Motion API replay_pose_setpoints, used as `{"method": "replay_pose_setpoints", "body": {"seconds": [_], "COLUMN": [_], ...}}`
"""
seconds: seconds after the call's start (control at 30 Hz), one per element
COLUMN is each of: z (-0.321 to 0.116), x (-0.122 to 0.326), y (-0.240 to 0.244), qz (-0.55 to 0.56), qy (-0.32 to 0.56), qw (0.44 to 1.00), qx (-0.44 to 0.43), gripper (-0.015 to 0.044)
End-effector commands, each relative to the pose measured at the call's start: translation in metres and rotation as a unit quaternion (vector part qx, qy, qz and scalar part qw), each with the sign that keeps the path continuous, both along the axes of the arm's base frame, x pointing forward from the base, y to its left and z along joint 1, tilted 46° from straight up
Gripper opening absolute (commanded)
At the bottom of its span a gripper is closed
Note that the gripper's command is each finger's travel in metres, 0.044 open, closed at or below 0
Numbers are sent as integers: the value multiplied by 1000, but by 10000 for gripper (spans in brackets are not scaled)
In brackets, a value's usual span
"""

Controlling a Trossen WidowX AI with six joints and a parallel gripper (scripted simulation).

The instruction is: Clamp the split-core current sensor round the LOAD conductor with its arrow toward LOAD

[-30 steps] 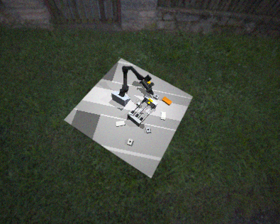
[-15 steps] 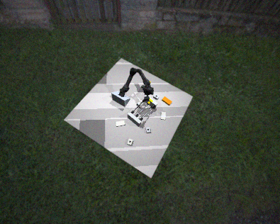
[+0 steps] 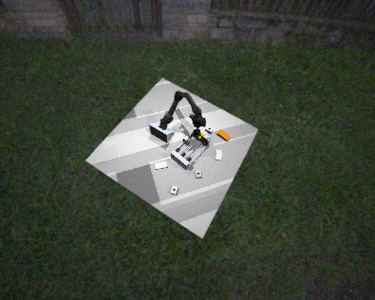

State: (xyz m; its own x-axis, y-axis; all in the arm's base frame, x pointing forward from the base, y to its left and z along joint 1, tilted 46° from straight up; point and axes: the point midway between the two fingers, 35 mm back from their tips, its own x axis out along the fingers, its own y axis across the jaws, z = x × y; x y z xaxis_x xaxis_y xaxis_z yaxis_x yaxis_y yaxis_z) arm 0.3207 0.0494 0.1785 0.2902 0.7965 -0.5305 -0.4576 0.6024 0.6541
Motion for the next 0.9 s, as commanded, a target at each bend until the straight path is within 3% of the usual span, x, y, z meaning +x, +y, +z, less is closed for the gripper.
{"method": "replay_pose_setpoints", "body": {"seconds": [0.0, 0.1, 0.2, 0.43, 0.87], "z": [1, -7, -40, -111, -122], "x": [1, -4, -28, -92, -90], "y": [0, -1, -5, -10, -3], "qz": [2, -10, -63, -187, -190], "qy": [-3, 18, 106, 289, 293], "qw": [1000, 1000, 992, 939, 936], "qx": [2, 0, -7, -27, -29], "gripper": [440, 387, 325, 325, 325]}}
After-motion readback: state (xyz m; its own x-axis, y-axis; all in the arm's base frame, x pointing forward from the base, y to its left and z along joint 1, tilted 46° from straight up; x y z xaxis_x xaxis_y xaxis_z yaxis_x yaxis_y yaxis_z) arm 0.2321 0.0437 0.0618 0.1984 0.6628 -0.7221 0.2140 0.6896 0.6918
